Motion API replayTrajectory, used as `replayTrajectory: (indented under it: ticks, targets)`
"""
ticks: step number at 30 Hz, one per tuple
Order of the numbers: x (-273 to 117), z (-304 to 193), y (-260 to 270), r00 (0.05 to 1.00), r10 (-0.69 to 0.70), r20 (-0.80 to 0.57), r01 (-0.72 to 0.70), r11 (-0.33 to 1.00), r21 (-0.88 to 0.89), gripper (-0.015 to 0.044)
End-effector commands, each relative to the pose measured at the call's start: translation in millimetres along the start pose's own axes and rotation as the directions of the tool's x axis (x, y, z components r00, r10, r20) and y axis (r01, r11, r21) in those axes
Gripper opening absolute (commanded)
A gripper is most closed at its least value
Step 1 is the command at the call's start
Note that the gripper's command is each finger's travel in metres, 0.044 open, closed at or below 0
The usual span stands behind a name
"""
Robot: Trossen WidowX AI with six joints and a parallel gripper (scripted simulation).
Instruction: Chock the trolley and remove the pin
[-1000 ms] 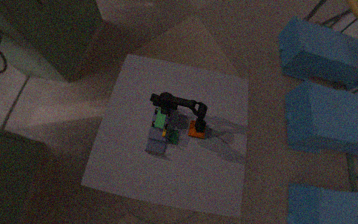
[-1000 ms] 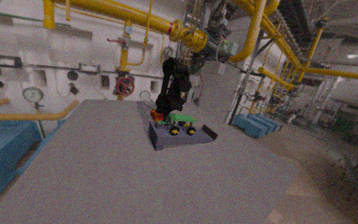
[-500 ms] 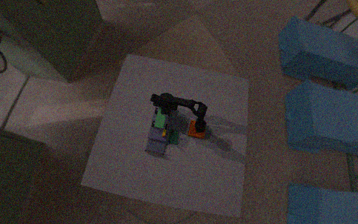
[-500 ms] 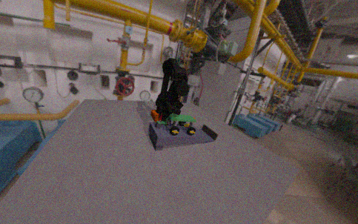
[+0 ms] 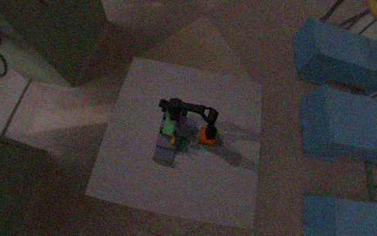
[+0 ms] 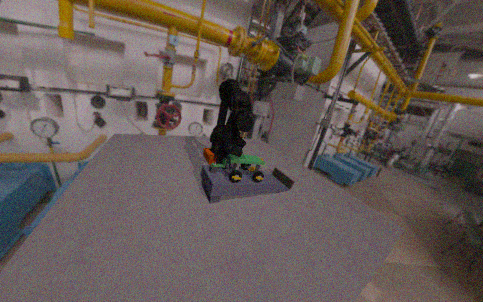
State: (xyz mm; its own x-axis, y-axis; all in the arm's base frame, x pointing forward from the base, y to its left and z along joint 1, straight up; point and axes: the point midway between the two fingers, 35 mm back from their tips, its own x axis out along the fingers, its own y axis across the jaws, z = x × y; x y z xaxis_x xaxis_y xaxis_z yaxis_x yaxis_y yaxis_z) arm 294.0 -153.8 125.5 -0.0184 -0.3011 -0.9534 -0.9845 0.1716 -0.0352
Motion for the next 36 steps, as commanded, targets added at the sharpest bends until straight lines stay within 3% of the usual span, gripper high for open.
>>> replayTrajectory:
  ticks: [1, 7, 36]
  targets:
    - [-0.2, 0.0, -0.1, 1.000, 0.000, 0.000, 0.000, 1.000, 0.000, 0.0058]
    - [-0.4, 0.0, -0.1, 1.000, 0.000, 0.000, 0.000, 1.000, 0.000, 0.0000]
    - [-15.6, -1.5, 3.4, 1.000, 0.007, 0.000, -0.007, 1.000, -0.005, 0.0000]
